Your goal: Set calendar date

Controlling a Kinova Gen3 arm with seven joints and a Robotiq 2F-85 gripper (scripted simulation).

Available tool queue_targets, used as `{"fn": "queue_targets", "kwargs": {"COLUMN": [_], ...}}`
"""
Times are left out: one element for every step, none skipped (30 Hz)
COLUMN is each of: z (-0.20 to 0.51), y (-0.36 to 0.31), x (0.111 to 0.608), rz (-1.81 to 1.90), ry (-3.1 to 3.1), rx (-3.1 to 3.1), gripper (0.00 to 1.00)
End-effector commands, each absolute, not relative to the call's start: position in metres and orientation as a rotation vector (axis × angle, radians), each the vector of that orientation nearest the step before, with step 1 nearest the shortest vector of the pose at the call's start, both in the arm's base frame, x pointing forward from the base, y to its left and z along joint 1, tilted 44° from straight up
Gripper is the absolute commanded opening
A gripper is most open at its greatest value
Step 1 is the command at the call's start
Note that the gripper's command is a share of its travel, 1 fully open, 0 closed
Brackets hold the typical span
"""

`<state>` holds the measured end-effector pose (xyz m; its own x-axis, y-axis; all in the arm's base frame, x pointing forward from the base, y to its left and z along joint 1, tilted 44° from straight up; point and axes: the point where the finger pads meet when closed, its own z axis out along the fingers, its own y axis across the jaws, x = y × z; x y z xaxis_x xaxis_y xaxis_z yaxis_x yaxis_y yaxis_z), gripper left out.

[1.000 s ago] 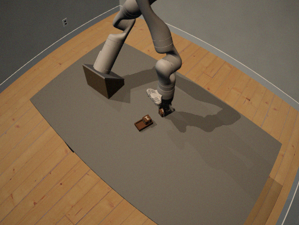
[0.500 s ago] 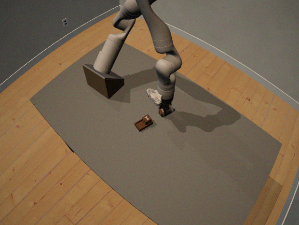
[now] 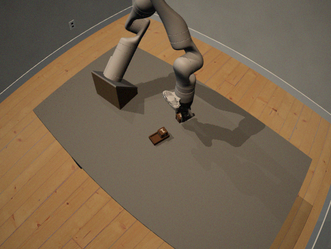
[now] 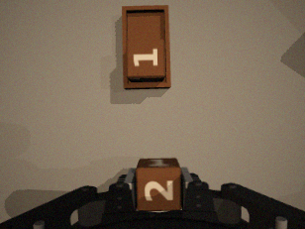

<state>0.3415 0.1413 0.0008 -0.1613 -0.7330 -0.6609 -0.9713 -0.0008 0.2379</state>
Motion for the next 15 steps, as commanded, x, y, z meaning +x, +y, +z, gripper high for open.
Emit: {"fn": "queue_targets", "kwargs": {"z": [0.011,0.011,0.015,0.019,0.023,0.027,0.030,0.033,0.035,0.037,0.039,0.040,0.040,0.041,0.041], "y": [0.124,0.124,0.120,0.116,0.113,0.109,0.106,0.104,0.101,0.099,0.098,0.097,0.096,0.096,0.096], "x": [0.352,0.352,0.353,0.354,0.355,0.356,0.356,0.357,0.357,0.358,0.358,0.358,0.358,0.359,0.359], "rz": [0.913,0.913,0.913,0.913,0.913,0.913,0.913,0.913,0.913,0.913,0.913,0.913,0.913,0.913,0.913], "ry": [1.952,1.952,1.952,1.952,1.952,1.952,1.952,1.952,1.952,1.952,1.952,1.952,1.952,1.952,1.952], "rx": [-1.742,-1.742,-1.742,-1.742,-1.742,-1.742,-1.742,-1.742,-1.742,-1.742,-1.742,-1.742,-1.742,-1.742,-1.742], "gripper": [0.28,0.28,0.28,0.28,0.28,0.28,0.28,0.28,0.28,0.28,0.28,0.28,0.28,0.28,0.28]}}
